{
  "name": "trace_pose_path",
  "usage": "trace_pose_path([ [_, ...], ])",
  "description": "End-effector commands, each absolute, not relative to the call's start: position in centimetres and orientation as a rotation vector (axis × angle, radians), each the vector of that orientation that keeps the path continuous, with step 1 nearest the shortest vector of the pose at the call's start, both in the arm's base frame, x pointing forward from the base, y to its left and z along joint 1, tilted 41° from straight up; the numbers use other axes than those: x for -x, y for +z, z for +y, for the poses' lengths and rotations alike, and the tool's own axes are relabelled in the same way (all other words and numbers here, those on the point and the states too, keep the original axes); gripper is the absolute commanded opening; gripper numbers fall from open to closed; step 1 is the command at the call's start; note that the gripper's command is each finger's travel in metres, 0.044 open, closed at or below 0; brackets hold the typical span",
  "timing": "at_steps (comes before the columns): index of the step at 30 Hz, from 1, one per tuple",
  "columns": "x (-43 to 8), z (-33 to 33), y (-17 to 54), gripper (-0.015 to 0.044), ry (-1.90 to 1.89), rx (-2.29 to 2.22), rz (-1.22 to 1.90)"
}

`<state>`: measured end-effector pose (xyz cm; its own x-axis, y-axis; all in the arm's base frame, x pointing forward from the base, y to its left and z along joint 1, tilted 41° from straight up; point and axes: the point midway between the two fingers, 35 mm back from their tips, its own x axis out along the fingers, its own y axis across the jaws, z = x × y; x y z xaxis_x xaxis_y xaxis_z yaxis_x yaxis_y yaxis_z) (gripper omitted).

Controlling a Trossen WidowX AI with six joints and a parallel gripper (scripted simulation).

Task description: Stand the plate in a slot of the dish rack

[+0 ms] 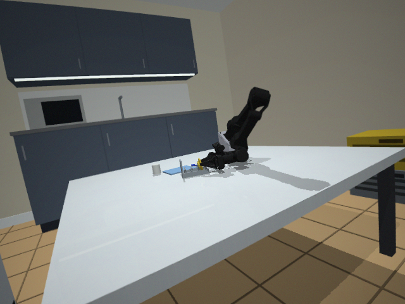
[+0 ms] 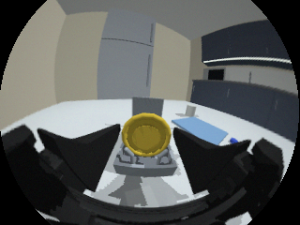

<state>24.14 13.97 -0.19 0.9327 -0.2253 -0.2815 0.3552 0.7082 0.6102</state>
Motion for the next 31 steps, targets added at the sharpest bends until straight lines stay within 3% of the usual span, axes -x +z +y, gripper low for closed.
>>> trace_pose_path([
  [1, -24.1, 14.0, -0.2, 0.0400, -0.325, -0.715, 0.192],
  [22, -25.6, 7.3, 9.0, 0.0400, -0.331, -0.714, 0.178],
  [31, -26.6, 6.7, 8.7, 0.0400, -0.355, -0.613, 0.240],
])
